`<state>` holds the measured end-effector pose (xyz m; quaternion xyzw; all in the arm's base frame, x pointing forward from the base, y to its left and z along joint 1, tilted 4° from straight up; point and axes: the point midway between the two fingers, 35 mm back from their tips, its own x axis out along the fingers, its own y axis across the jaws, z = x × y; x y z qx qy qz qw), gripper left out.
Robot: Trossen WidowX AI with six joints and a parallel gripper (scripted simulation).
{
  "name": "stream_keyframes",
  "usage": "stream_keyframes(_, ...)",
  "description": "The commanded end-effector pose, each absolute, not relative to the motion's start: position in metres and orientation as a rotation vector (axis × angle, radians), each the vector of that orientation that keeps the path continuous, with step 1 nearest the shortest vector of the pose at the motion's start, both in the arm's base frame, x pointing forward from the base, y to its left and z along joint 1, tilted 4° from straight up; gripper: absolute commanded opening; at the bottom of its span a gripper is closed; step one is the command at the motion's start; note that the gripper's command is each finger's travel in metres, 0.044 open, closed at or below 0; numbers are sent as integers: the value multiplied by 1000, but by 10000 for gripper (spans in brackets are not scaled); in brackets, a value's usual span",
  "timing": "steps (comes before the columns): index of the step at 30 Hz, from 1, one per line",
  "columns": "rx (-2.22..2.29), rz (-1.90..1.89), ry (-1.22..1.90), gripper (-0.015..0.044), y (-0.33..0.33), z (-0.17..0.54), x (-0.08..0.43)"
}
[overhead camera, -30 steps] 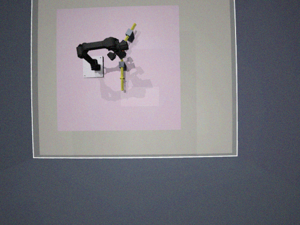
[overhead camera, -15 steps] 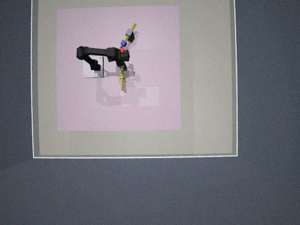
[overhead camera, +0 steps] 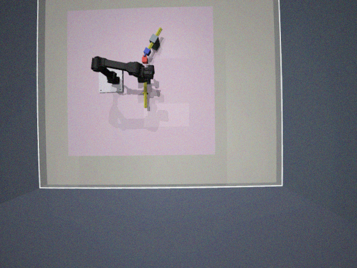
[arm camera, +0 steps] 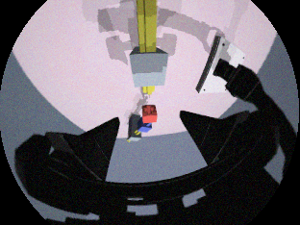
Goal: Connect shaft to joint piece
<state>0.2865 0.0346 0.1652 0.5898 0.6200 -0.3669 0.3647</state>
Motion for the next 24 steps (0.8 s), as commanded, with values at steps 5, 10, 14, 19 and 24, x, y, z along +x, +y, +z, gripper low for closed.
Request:
stream_keyframes(5,1539,-939,1445,440,-82,168,308)
stream_keyframes(10,1530,-953,1356,440,-172,168,292)
stream_keyframes(14,1525,-959,1334,440,-198,167,283)
stream_keyframes(19,1520,-963,1332,440,-197,166,283)
stream_keyframes(24,1384,-1043,1280,440,-195,141,284)
